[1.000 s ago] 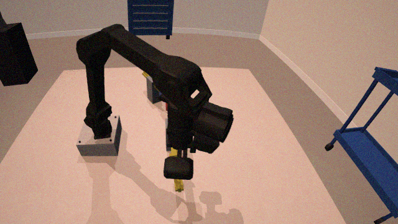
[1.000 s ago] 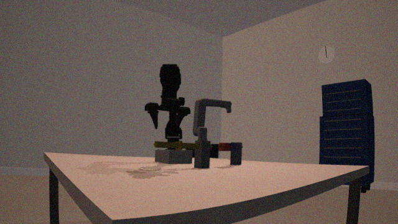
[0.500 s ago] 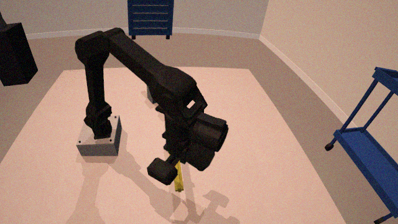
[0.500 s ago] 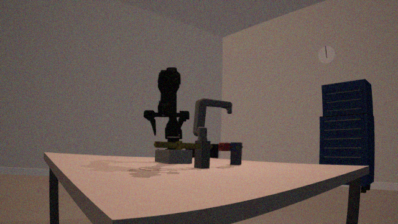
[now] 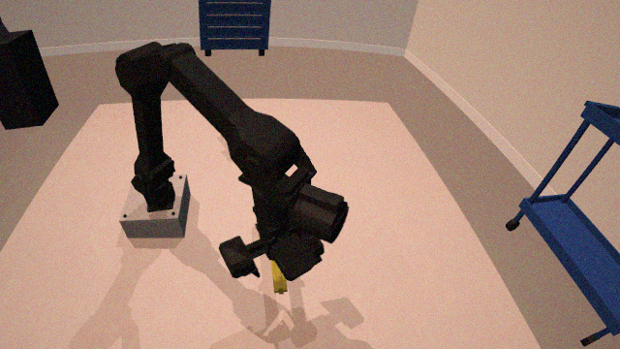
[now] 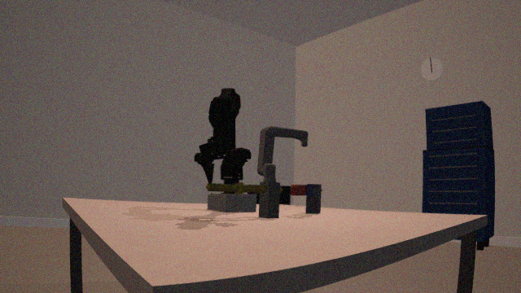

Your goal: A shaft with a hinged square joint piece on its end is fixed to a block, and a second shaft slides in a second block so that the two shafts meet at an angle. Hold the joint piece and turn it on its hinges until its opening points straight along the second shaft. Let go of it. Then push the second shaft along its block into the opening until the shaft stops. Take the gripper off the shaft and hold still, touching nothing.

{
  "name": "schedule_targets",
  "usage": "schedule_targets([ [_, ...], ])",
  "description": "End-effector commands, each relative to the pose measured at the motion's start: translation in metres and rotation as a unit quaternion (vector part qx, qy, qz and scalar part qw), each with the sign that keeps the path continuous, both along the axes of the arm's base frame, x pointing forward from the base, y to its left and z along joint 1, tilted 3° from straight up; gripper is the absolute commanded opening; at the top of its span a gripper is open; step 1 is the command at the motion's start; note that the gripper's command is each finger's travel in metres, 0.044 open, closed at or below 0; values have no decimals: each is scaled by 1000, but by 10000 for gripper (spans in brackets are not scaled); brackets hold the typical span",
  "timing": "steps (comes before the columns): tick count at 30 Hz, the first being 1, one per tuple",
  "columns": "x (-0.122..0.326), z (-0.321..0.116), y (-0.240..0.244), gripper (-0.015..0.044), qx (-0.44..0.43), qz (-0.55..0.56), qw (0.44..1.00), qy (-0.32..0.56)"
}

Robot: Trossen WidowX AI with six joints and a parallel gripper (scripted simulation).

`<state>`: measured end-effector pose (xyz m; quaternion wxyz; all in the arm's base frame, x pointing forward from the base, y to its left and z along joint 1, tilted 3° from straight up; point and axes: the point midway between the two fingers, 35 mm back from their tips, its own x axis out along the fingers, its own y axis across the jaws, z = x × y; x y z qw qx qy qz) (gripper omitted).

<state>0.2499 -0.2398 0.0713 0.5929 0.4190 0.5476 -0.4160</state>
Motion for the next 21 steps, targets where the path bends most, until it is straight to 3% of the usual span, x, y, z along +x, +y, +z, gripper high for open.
schedule_targets([
  [1, -2, -7, 2, 440, 7, -56, 998, -6],
  [10, -4, -19, 3, 440, 16, -196, 980, -21],
  [21, -3, -29, 2, 440, 16, -199, 980, -21],
])
